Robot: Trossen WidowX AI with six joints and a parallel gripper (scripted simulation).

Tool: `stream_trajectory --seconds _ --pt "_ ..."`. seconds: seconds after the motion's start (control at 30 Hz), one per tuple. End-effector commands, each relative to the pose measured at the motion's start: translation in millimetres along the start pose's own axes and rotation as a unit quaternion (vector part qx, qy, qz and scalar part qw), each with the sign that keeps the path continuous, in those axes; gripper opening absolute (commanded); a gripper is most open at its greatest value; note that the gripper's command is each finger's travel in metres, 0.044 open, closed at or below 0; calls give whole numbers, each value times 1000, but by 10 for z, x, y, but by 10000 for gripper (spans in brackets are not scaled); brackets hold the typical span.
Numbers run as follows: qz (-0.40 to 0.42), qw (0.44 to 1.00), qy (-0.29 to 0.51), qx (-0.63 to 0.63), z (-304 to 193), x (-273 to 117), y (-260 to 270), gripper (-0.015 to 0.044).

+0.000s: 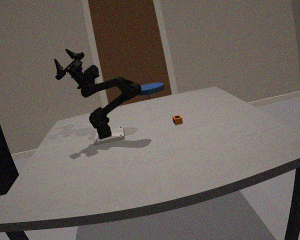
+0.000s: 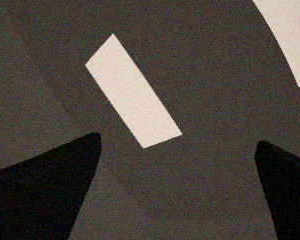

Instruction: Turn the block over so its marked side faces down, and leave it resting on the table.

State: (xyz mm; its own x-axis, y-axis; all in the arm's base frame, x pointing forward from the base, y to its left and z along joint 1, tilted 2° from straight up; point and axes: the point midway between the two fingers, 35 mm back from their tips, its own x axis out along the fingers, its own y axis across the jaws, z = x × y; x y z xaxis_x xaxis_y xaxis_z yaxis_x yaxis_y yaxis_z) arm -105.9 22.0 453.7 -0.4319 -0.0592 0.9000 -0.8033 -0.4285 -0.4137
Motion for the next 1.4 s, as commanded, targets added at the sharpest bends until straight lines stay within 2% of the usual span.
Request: stream_trajectory --seconds 0.0,0.03,0.33,0.6,0.8,1.0,1.17,1.37 --pt "-1 1000 2 -1 -12 3 -5 426" --pt "-4 1000 10 -4 -48 12 -22 440" --pt "-8 982 181 -54 -913 137 -241 440" --pt "-51 920 377 -99 -1833 -120 -817 440" --pt "-110 847 505 -125 -2282 -555 -1435 440" --pt "-189 755 611 -143 -2457 -1151 -2123 440" --pt "-259 667 682 -153 -2378 -1725 -2677 440" --pt "-358 550 740 -147 -2009 -2472 -3240 440"
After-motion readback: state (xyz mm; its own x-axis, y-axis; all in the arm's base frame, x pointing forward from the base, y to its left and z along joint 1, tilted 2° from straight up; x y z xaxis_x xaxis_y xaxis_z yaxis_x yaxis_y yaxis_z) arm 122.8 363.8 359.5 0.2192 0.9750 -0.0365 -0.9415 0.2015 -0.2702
